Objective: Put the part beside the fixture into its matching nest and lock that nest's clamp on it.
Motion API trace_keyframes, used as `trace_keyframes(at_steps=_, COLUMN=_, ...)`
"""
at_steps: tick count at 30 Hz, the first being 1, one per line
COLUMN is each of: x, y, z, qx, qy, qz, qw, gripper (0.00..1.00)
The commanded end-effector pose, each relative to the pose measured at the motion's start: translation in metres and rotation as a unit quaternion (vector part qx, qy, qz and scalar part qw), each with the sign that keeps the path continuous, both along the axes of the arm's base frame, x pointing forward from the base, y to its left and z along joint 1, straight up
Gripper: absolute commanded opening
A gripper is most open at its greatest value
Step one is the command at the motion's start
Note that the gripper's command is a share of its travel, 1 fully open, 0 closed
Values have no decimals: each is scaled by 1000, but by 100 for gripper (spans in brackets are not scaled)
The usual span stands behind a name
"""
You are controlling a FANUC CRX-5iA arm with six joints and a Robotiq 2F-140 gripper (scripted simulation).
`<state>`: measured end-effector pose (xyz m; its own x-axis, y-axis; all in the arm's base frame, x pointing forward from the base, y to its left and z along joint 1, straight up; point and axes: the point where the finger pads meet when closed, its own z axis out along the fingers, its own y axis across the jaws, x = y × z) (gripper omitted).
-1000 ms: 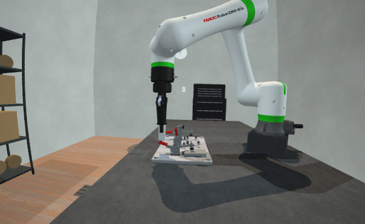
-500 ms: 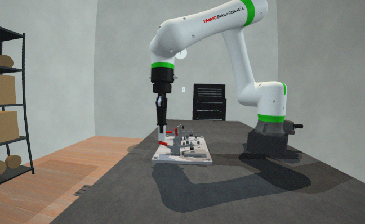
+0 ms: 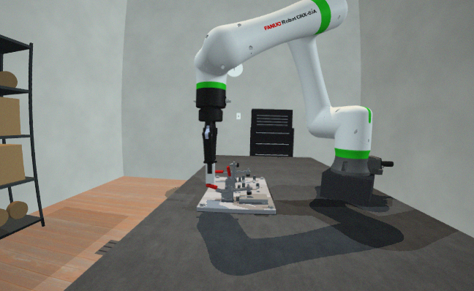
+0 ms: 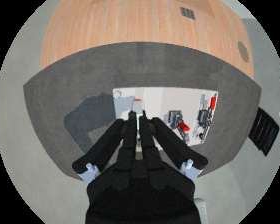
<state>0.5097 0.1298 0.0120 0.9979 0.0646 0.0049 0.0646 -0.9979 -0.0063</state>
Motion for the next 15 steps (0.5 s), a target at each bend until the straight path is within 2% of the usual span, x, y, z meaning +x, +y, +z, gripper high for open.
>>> trace_keyframes(at_steps=1, x=0, y=0, z=0, qx=0, qy=0, qz=0, qw=1000, gripper=0)
trace_keyframes(at_steps=15, x=0, y=0, z=-2, qx=0, qy=0, qz=0, qw=1000, gripper=0)
